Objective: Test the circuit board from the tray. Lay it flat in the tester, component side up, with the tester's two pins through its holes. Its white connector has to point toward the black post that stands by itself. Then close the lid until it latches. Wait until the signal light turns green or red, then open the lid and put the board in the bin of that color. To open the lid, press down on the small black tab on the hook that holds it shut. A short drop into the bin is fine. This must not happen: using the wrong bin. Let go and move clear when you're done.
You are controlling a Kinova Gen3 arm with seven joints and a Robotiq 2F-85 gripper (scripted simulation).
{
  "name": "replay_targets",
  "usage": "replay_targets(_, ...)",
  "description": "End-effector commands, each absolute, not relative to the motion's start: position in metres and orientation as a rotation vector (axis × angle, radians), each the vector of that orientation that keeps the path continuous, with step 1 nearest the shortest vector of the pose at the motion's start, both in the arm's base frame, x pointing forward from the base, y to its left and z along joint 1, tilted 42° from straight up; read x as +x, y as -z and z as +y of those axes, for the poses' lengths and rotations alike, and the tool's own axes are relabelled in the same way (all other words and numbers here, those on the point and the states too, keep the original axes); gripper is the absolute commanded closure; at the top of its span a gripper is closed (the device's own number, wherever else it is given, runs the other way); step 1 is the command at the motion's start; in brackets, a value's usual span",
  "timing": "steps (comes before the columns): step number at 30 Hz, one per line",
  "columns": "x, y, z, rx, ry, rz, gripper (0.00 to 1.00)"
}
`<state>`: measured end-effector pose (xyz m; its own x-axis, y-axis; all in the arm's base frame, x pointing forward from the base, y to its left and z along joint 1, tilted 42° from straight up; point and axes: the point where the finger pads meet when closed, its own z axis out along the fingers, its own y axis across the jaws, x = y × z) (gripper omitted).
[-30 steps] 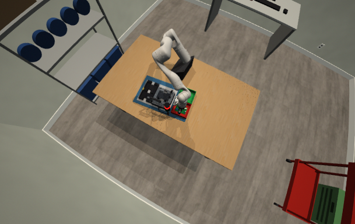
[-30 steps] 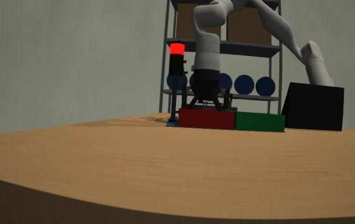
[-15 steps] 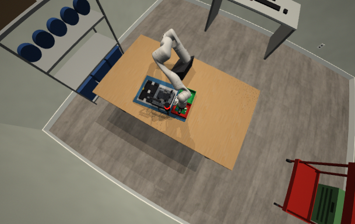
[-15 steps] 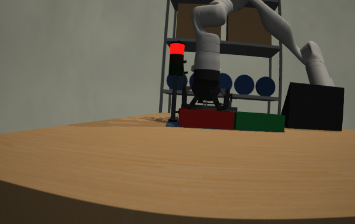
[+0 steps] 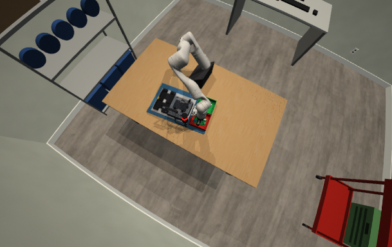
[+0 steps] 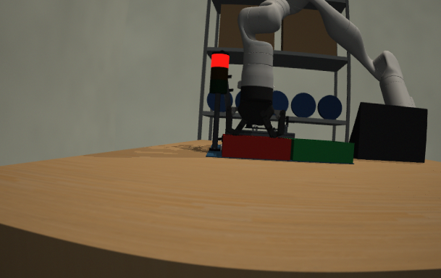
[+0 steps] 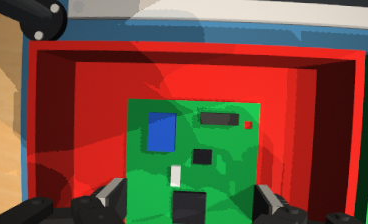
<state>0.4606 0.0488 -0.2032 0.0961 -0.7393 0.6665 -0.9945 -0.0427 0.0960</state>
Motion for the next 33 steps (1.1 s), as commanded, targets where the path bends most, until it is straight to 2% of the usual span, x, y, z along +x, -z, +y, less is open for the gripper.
replay_targets(1, 0.4613, 0.2026, 0.0500, 1.839, -0.611, -1.697, 0.23)
replay_targets(11, 0.4613, 0.2026, 0.0500, 1.839, -0.611, -1.697, 0.23)
replay_targets(12, 0.4613, 0.2026, 0.0500, 1.839, -0.611, -1.697, 0.00)
replay_targets(33, 0.4613, 0.2026, 0.0500, 1.839, -0.611, -1.697, 0.00)
